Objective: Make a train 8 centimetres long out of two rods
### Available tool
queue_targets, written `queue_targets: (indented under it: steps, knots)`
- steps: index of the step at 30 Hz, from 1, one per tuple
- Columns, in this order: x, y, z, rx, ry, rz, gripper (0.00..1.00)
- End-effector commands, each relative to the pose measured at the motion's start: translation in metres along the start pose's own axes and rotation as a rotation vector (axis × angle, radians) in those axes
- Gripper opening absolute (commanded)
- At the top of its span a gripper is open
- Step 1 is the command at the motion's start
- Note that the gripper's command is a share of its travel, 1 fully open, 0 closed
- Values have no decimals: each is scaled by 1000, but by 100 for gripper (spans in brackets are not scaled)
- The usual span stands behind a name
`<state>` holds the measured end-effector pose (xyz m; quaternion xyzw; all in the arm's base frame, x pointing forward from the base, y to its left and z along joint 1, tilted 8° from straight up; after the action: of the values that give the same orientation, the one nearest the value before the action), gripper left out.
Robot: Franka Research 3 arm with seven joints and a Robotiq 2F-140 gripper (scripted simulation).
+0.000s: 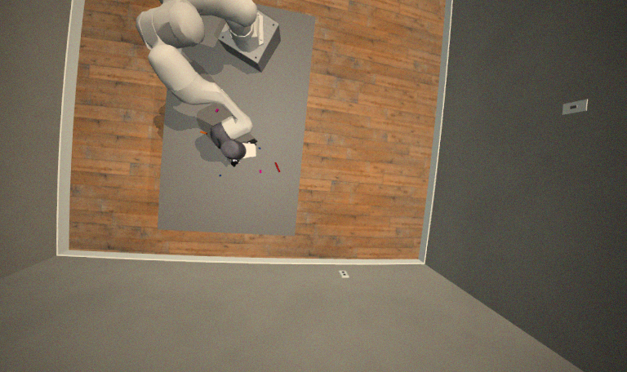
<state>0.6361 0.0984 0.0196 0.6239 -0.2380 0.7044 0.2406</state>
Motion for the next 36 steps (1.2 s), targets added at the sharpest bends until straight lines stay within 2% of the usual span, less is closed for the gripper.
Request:
queue_targets:
  steps: [1, 34, 36]
  knots:
    - [1, -4, -3, -150, 10, 8, 100]
    - [3, -14, -12, -709, 10, 15, 100]
    - [3, -14, -12, -709, 10, 15, 100]
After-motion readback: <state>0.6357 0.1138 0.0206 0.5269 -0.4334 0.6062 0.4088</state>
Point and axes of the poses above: the point where the finger pads meet when closed, its own x axis back along the fingers, its own z axis across the jaws, y = z × x, the point moved 3 cm from there along x, back along the fingers, and after that the axes turned 9 degrees about -x, right-handed, at the moved point
